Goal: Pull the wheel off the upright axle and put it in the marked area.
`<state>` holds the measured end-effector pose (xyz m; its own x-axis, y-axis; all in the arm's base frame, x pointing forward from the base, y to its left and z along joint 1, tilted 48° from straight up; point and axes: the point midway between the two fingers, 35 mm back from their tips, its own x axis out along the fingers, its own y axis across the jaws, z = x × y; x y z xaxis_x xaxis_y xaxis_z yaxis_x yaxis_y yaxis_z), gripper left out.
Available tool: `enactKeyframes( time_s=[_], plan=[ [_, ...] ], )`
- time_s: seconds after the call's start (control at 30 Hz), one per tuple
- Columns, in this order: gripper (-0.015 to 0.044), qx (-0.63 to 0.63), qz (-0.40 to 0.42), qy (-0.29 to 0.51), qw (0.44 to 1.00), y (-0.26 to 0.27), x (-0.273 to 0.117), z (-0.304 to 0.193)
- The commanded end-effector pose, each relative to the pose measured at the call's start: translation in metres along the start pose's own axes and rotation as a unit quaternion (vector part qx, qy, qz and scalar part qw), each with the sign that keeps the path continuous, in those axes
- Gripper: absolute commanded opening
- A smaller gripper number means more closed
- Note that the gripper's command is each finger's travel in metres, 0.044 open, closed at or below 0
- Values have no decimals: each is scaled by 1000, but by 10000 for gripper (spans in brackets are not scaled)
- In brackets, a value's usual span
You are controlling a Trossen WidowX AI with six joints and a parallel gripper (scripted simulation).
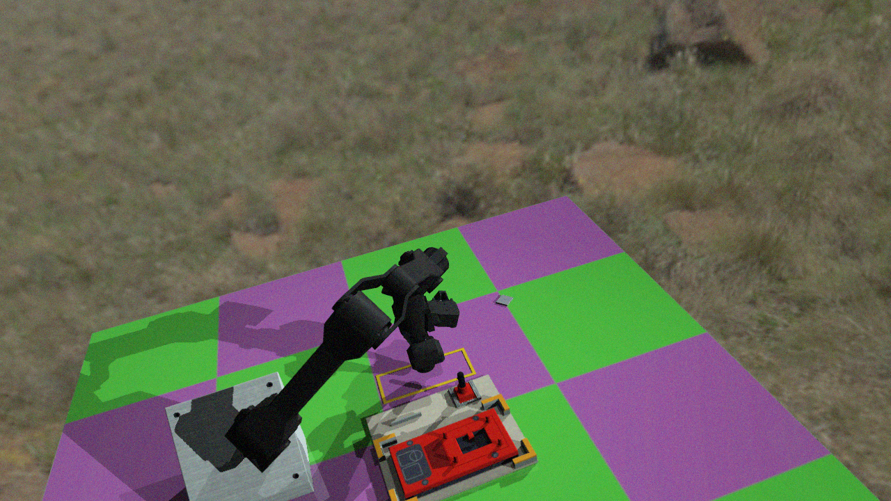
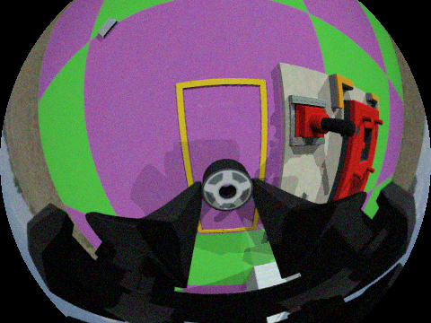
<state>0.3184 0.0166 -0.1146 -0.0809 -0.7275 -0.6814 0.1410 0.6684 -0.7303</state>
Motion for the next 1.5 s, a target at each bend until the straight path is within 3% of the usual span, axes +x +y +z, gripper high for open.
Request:
enactKeyframes(
  time_s=[0.0,0.17,0.57,0.73,0.87,0.93,1.07,1.17,1.47],
  plan=[
    [0,-6,-6,2,1000,-2,24,-5],
    [0,-6,-6,2,1000,-2,25,-5],
    [300,-3,-4,5,1000,-2,14,-4],
    [300,-6,-4,3,1000,-1,-32,-3],
    [300,-6,-5,2,1000,-1,-39,-4],
    [352,-11,-5,-1,1000,-2,-37,-12],
    [440,-10,-3,2,1000,-20,-70,-57],
    [440,-8,-4,4,1000,-34,-85,-85],
    [440,-8,-4,4,1000,-35,-86,-87]
  ],
)
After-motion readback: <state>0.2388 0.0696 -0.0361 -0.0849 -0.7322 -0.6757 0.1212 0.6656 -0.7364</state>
